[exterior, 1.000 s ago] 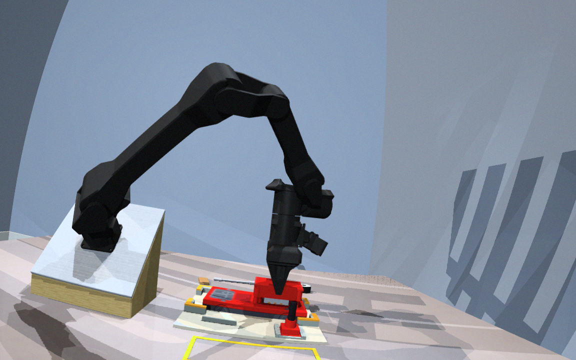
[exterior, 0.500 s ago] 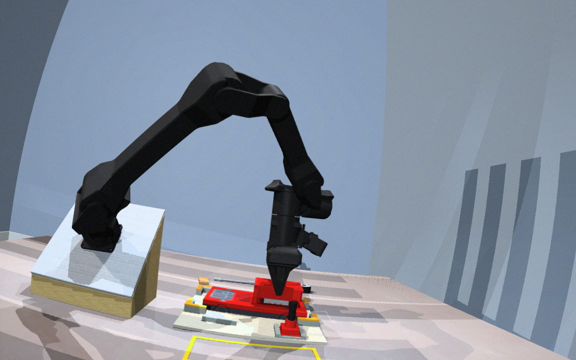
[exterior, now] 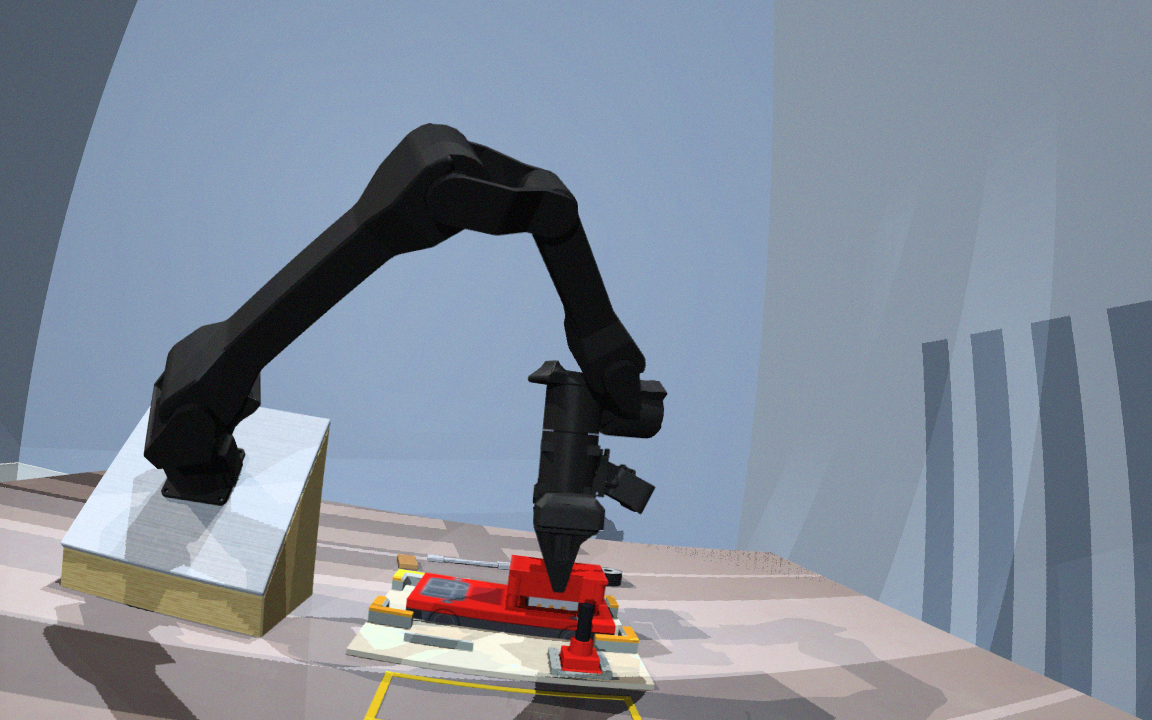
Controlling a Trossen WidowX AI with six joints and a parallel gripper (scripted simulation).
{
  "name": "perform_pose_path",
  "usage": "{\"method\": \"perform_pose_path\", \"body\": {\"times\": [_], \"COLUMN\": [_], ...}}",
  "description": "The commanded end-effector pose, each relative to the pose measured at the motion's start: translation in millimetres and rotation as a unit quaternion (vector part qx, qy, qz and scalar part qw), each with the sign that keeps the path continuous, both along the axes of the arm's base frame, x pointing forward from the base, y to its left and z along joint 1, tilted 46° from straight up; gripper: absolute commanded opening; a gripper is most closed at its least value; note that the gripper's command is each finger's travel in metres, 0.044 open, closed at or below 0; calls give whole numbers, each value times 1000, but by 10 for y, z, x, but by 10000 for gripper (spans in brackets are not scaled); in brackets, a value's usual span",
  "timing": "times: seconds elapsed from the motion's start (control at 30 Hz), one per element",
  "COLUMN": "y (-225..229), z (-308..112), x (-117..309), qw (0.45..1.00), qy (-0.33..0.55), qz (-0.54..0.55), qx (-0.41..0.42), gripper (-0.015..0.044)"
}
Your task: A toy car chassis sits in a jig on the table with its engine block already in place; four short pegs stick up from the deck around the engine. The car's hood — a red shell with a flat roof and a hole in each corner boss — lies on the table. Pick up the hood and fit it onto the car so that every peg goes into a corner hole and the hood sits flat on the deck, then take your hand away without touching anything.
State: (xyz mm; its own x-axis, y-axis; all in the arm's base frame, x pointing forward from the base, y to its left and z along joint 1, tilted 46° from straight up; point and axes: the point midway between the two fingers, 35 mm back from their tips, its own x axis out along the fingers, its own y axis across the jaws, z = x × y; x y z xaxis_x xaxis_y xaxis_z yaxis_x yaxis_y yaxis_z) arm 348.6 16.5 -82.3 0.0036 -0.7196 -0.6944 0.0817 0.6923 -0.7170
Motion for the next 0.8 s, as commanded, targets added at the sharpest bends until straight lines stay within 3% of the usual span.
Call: {"method": "perform_pose_path", "body": {"times": [0.0,0.6,0.77], "y": [-100,-76,-9], "z": [-70,-54,-7], "x": [-4,1,7], "qw": [1000,1000,1000], "qy": [3,3,0], "qz": [-9,-5,2], "qx": [0,0,1], "gripper": [0,0,131]}}
